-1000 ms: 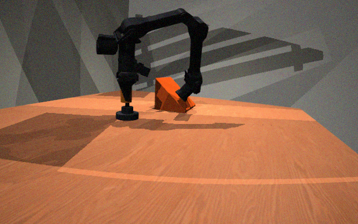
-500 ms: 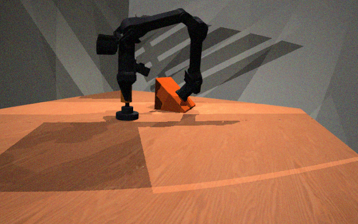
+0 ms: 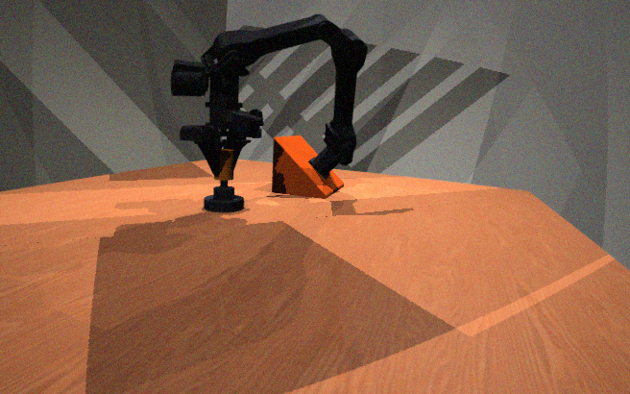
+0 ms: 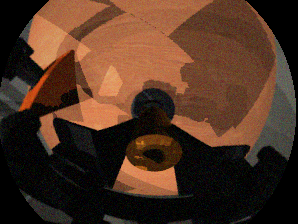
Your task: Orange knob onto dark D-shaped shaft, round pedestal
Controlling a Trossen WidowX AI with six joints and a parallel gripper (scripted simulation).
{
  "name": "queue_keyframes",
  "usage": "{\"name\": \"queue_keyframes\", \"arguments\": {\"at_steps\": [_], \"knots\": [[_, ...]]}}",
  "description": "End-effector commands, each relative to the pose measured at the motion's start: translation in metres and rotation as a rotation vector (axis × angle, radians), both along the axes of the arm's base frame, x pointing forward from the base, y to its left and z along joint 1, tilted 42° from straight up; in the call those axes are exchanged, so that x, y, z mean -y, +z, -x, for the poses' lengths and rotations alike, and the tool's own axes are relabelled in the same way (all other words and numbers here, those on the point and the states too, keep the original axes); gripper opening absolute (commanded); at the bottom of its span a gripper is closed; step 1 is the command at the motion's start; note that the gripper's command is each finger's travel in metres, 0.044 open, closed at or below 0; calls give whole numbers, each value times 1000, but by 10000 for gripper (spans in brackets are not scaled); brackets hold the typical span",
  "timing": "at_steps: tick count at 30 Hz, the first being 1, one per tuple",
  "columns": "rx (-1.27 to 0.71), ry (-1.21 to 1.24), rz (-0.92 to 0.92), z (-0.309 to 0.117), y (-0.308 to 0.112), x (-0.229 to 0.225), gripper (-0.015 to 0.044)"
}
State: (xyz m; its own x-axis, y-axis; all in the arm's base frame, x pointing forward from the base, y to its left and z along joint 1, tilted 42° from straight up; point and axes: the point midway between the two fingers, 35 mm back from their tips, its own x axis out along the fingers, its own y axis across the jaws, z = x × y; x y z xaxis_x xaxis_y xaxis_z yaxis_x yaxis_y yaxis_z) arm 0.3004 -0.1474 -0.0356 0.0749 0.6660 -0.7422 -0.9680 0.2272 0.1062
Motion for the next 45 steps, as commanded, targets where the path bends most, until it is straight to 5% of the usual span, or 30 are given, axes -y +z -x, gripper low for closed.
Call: {"name": "queue_keyframes", "arguments": {"at_steps": [1, 20, 45], "knots": [[-297, -346, -26, 3, 4, 2, 0], [-1099, -1247, -124, 2, 2, 4, 0], [-1106, -1255, -125, -4, 1, 4, 0]]}}
